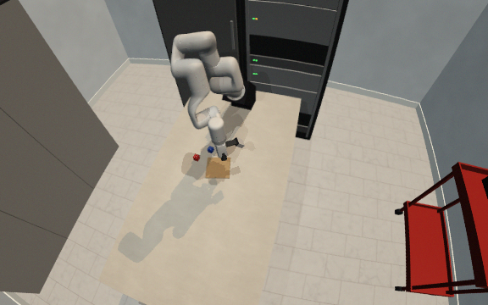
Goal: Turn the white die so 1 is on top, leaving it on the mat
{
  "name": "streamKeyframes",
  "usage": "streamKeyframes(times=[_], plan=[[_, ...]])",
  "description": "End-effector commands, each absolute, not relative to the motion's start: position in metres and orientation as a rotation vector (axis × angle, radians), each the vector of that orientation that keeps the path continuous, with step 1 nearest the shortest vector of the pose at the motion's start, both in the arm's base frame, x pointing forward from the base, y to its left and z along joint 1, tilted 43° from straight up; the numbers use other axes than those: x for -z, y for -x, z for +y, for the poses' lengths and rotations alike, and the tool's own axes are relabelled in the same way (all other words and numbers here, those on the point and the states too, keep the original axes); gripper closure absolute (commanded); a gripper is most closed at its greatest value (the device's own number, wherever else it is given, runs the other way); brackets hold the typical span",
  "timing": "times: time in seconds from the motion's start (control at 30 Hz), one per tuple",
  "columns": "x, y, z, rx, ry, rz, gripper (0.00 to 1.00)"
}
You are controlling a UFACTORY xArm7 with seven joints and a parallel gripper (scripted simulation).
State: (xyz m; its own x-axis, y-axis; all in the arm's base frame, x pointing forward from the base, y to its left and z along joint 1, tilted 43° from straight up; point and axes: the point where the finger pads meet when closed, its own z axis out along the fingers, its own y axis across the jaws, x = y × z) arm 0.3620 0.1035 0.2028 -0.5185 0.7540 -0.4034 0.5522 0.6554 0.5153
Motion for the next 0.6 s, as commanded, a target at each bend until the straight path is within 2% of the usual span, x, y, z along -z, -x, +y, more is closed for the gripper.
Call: streamKeyframes(times=[0.0,0.33,0.57], plan=[[-0.208,-0.366,0.094,-0.506,-1.192,2.177,0.73],[-0.22,-0.375,0.068,-0.675,-1.594,1.941,0.73],[-0.221,-0.376,0.066,-0.689,-1.625,1.919,0.73]])
